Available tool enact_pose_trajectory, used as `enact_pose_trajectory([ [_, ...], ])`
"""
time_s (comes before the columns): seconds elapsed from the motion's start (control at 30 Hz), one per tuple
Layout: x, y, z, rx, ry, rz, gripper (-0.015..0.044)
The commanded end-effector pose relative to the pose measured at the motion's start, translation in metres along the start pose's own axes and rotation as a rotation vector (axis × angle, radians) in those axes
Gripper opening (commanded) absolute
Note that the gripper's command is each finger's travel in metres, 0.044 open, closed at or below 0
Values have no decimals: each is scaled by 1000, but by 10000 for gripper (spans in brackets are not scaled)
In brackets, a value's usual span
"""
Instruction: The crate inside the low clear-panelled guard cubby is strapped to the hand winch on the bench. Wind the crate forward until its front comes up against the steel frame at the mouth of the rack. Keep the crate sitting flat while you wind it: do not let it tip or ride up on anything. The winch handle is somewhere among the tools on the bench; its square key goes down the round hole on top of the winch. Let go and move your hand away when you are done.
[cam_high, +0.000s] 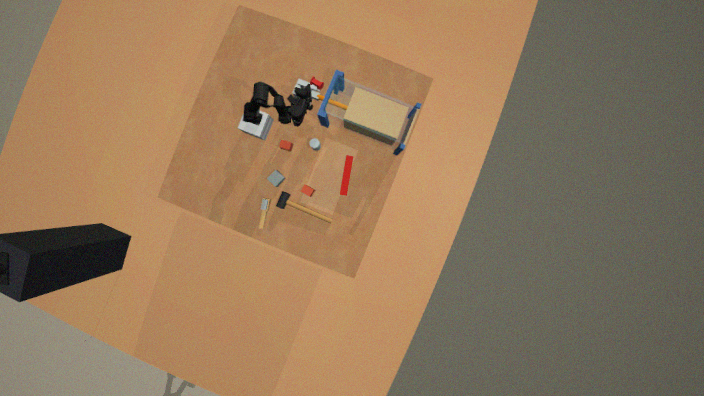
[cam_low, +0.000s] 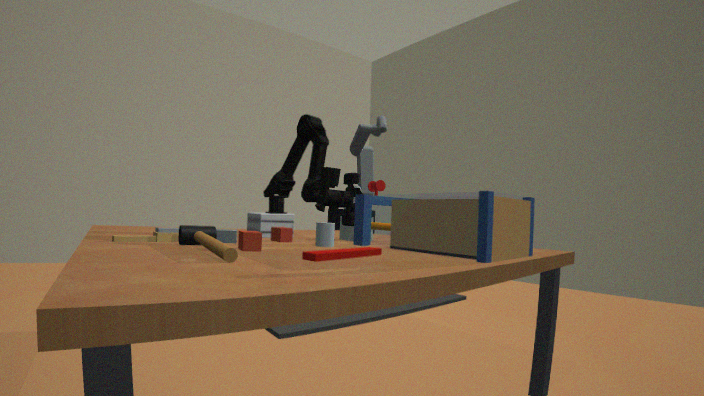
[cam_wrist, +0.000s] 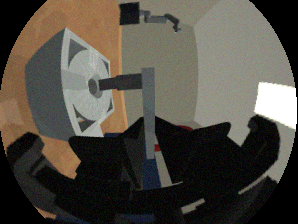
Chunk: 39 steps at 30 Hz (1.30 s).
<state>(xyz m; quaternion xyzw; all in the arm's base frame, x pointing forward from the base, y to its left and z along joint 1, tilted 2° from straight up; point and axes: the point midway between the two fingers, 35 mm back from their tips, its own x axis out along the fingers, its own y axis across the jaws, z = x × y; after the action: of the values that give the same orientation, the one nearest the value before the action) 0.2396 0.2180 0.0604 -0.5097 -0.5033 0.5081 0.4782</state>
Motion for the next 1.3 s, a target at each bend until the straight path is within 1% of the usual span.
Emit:
enact_pose_trajectory([
  [0.0,0,-1,-1,-11,-3,-2,0],
  [1.27,1,6,0,-11,-5,3,0],
])
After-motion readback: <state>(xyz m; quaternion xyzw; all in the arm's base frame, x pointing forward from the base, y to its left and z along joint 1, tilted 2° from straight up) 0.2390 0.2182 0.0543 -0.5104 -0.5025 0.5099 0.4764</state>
